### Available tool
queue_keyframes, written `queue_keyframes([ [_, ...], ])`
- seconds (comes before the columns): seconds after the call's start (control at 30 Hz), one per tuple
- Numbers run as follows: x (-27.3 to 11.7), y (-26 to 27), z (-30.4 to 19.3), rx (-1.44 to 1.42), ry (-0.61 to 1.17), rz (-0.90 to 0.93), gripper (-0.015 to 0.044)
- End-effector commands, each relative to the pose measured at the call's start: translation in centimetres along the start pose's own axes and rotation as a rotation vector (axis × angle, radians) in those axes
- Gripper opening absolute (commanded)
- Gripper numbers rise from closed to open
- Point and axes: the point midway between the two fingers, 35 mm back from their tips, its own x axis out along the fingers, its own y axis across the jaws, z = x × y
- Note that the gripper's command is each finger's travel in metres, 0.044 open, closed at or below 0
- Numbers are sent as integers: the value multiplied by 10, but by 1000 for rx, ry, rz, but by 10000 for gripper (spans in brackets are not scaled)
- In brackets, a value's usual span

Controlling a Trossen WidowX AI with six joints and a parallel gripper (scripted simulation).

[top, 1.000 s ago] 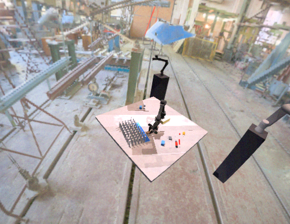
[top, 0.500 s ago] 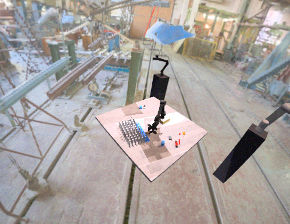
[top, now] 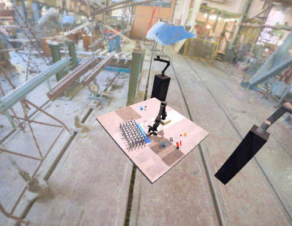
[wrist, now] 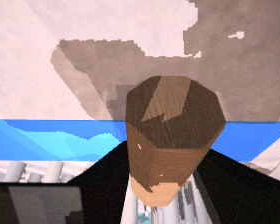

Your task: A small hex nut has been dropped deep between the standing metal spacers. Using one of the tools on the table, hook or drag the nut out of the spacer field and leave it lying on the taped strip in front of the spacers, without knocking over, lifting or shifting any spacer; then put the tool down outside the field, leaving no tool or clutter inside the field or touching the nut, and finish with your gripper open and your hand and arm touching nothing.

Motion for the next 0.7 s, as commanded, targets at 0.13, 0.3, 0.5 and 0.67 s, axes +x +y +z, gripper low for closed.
queue_keyframes([
  [0.13,3,0,-7,0,4,-2,0],
  [0.3,5,0,-10,-1,4,-2,0],
  [0.5,8,0,-14,-1,5,-2,0],
  [0.67,10,0,-17,-1,5,-2,0],
])
